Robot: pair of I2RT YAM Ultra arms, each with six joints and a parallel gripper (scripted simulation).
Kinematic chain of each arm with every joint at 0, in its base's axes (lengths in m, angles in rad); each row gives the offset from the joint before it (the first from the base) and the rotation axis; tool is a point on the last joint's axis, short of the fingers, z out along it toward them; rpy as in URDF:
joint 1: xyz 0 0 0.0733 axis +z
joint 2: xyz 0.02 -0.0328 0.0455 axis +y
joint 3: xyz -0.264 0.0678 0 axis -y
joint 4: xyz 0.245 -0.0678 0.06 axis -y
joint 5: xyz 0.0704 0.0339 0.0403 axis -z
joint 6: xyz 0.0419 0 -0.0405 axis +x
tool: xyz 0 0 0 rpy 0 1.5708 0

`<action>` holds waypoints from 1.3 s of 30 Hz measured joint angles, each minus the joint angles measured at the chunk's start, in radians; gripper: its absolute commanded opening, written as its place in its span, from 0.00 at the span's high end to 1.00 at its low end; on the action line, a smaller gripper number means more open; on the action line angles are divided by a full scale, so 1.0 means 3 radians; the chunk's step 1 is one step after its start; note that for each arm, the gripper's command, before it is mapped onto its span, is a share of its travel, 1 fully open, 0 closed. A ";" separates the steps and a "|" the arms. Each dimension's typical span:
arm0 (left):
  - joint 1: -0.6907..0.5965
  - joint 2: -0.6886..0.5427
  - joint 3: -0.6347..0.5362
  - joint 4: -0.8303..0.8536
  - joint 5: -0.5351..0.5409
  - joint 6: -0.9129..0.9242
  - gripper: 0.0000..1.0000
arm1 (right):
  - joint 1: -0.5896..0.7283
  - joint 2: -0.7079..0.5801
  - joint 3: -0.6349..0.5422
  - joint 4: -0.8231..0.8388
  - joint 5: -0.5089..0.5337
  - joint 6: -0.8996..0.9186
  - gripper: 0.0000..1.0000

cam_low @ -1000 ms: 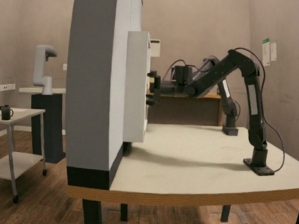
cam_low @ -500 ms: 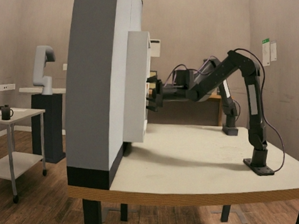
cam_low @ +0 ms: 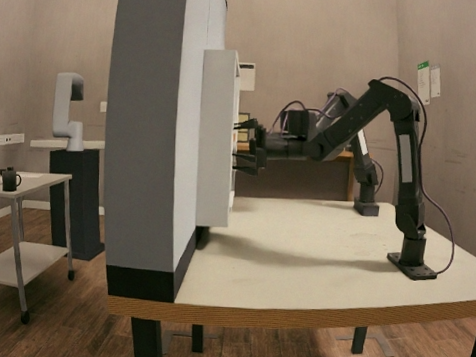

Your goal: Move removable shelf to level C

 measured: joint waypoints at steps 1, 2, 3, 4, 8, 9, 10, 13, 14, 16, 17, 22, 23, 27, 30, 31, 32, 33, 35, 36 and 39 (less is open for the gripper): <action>-0.0004 -0.0004 -0.0006 0.0001 -0.0005 0.0000 0.00 | 0.0003 -0.0004 -0.0006 0.0004 0.0003 0.0000 0.00; -0.0008 -0.0010 -0.0014 0.0003 -0.0010 0.0000 0.00 | 0.0005 -0.0009 -0.0018 0.0008 0.0006 0.0000 0.00; -0.0011 -0.0019 -0.0025 0.0003 -0.0017 0.0000 0.00 | 0.0009 -0.0018 -0.0032 0.0011 0.0011 0.0000 0.00; -0.0017 -0.0029 -0.0038 0.0003 -0.0023 0.0000 0.00 | 0.0013 -0.0027 -0.0047 0.0014 0.0017 0.0000 0.00; -0.0046 -0.0078 -0.0092 0.0005 -0.0052 0.0000 0.00 | 0.0033 -0.0074 -0.0113 0.0031 0.0038 0.0000 0.00; -0.0053 -0.0090 -0.0104 0.0006 -0.0058 0.0000 0.00 | 0.0039 -0.0085 -0.0130 0.0036 0.0043 0.0000 0.00; -0.0062 -0.0103 -0.0118 0.0008 -0.0066 0.0000 0.00 | 0.0046 -0.0098 -0.0145 0.0041 0.0050 0.0000 0.00; -0.0088 -0.0141 -0.0156 0.0011 -0.0089 0.0000 0.00 | 0.0066 -0.0134 -0.0193 0.0056 0.0066 0.0000 0.00; -0.0095 -0.0153 -0.0169 0.0013 -0.0097 0.0000 0.00 | 0.0072 -0.0145 -0.0210 0.0061 0.0071 0.0000 0.00; -0.0112 -0.0177 -0.0192 0.0014 -0.0111 0.0000 0.00 | 0.0084 -0.0168 -0.0239 0.0070 0.0083 0.0000 0.00; -0.0117 -0.0183 -0.0198 0.0014 -0.0116 0.0000 0.00 | 0.0089 -0.0174 -0.0247 0.0074 0.0086 0.0000 0.00; -0.0142 -0.0225 -0.0245 0.0019 -0.0149 0.0000 0.00 | 0.0107 -0.0214 -0.0305 0.0093 0.0111 0.0000 0.00; -0.0150 -0.0237 -0.0258 0.0019 -0.0156 0.0000 0.00 | 0.0113 -0.0225 -0.0322 0.0097 0.0117 0.0000 0.00; -0.0187 -0.0286 -0.0309 0.0019 -0.0188 0.0000 0.00 | 0.0140 -0.0270 -0.0385 0.0112 0.0141 0.0000 0.00; -0.0214 -0.0323 -0.0345 0.0020 -0.0212 0.0000 0.00 | 0.0160 -0.0304 -0.0431 0.0123 0.0159 0.0000 0.00; -0.0223 -0.0336 -0.0356 0.0020 -0.0221 0.0000 0.00 | 0.0168 -0.0315 -0.0446 0.0128 0.0165 0.0000 0.00; -0.0231 -0.0347 -0.0369 0.0020 -0.0229 0.0000 0.00 | 0.0174 -0.0327 -0.0462 0.0132 0.0172 0.0000 0.00; -0.0239 -0.0359 -0.0379 0.0020 -0.0237 0.0000 0.00 | 0.0181 -0.0337 -0.0473 0.0135 0.0178 0.0000 0.00; -0.0249 -0.0370 -0.0388 0.0022 -0.0248 0.0000 0.00 | 0.0188 -0.0348 -0.0487 0.0141 0.0186 0.0000 0.00; -0.0254 -0.0378 -0.0395 0.0022 -0.0254 0.0000 0.00 | 0.0192 -0.0355 -0.0496 0.0145 0.0191 0.0000 0.00; -0.0273 -0.0407 -0.0427 0.0023 -0.0278 0.0000 0.00 | 0.0205 -0.0383 -0.0535 0.0155 0.0209 0.0000 0.00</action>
